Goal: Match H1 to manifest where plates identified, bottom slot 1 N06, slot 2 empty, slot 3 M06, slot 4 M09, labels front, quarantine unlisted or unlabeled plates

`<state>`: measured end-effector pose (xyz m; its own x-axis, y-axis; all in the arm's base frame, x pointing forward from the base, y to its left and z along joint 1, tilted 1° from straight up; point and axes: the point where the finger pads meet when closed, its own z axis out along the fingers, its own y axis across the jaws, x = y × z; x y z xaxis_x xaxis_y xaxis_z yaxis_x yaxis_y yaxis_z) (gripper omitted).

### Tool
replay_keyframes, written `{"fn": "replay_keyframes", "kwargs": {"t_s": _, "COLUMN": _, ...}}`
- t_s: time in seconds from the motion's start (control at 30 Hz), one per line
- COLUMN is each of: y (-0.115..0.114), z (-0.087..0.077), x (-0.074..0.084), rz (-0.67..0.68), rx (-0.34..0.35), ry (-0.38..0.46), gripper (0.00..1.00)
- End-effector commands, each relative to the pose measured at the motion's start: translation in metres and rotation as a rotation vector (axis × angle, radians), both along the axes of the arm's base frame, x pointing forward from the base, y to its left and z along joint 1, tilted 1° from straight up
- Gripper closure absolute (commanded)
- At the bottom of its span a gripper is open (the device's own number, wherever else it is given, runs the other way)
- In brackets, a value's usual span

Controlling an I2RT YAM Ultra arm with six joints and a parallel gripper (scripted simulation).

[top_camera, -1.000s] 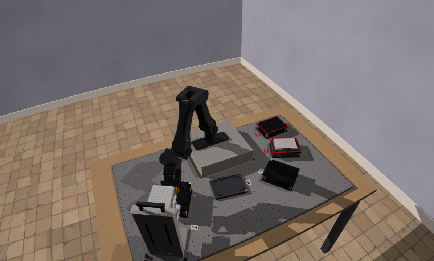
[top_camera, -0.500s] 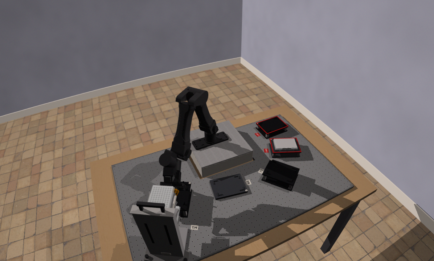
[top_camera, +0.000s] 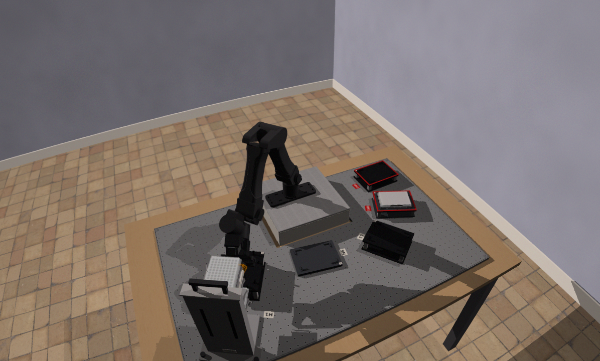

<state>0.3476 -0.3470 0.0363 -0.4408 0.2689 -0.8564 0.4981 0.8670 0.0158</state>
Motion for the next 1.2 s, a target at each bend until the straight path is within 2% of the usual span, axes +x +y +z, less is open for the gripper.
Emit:
{"fn": "replay_keyframes", "kwargs": {"t_s": 0.0, "y": -0.007, "z": 0.011, "x": 0.009, "rz": 0.000, "rx": -0.021, "ry": -0.022, "gripper": 1.00}}
{"fn": "replay_keyframes", "kwargs": {"t_s": 0.03, "y": -0.010, "z": 0.028, "x": 0.010, "rz": -0.003, "rx": -0.047, "ry": -0.042, "gripper": 1.00}}
{"fn": "replay_keyframes", "kwargs": {"t_s": 0.07, "y": -0.010, "z": 0.028, "x": 0.011, "rz": -0.001, "rx": -0.050, "ry": -0.045, "gripper": 1.00}}
{"fn": "replay_keyframes", "kwargs": {"t_s": 0.2, "y": -0.008, "z": 0.012, "x": 0.014, "rz": 0.003, "rx": -0.024, "ry": -0.025, "gripper": 1.00}}
{"fn": "replay_keyframes", "kwargs": {"t_s": 0.3, "y": -0.012, "z": 0.018, "x": 0.015, "rz": -0.002, "rx": -0.033, "ry": -0.032, "gripper": 1.00}}
{"fn": "replay_keyframes", "kwargs": {"t_s": 0.4, "y": -0.010, "z": 0.011, "x": 0.017, "rz": 0.002, "rx": -0.022, "ry": -0.023, "gripper": 1.00}}
{"fn": "replay_keyframes", "kwargs": {"t_s": 0.5, "y": -0.012, "z": 0.018, "x": 0.019, "rz": 0.003, "rx": -0.030, "ry": -0.031, "gripper": 1.00}}
{"fn": "replay_keyframes", "kwargs": {"t_s": 0.73, "y": -0.013, "z": 0.011, "x": 0.021, "rz": -0.001, "rx": -0.021, "ry": -0.021, "gripper": 1.00}}
{"fn": "replay_keyframes", "kwargs": {"t_s": 1.17, "y": -0.016, "z": 0.013, "x": 0.025, "rz": 0.000, "rx": -0.035, "ry": -0.031, "gripper": 1.00}}
